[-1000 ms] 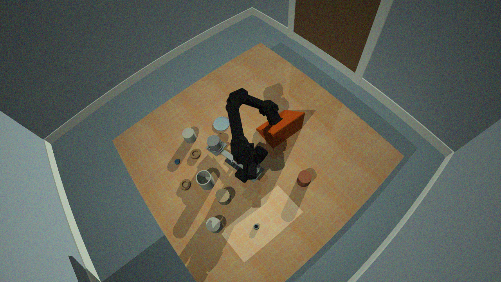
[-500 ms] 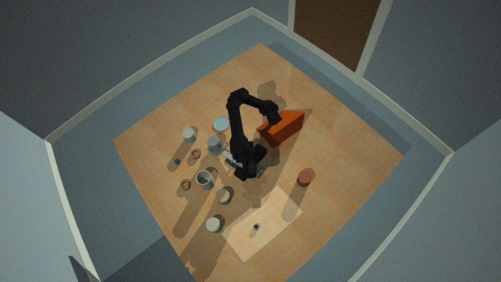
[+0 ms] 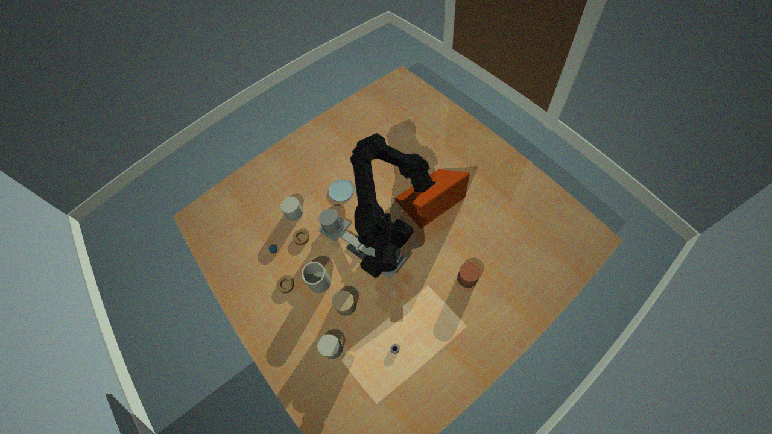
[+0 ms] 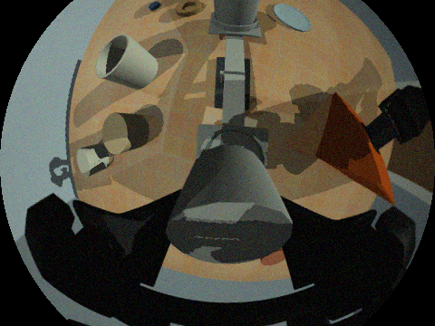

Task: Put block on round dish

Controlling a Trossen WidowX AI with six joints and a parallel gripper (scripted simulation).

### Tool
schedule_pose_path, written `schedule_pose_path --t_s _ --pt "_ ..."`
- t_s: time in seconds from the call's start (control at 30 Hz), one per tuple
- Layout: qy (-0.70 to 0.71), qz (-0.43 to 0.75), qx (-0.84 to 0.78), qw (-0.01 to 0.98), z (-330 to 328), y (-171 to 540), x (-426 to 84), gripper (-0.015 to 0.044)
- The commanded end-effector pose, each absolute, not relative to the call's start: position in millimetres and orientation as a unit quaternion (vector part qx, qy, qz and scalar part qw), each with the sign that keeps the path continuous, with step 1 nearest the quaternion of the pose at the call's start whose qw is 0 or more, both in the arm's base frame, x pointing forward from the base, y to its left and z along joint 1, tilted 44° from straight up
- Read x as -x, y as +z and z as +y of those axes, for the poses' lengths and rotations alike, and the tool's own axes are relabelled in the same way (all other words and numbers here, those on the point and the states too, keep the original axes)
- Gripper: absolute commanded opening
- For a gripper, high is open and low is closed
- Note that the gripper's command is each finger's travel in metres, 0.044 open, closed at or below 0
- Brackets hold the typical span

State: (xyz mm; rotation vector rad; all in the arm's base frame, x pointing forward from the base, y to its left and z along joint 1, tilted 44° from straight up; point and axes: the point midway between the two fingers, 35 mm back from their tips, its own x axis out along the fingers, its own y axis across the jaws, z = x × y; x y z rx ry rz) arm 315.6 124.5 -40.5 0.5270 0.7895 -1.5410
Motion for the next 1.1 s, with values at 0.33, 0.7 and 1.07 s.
schedule_pose_path --t_s 0.33,0.7,1.07 --pt "-0.67 0.342 -0.232 0.616 137 -26 -317 0.0" --pt "-0.67 0.342 -0.232 0.616 146 -15 -316 0.0" --pt "-0.671 0.343 -0.229 0.617 148 -10 -316 0.0"
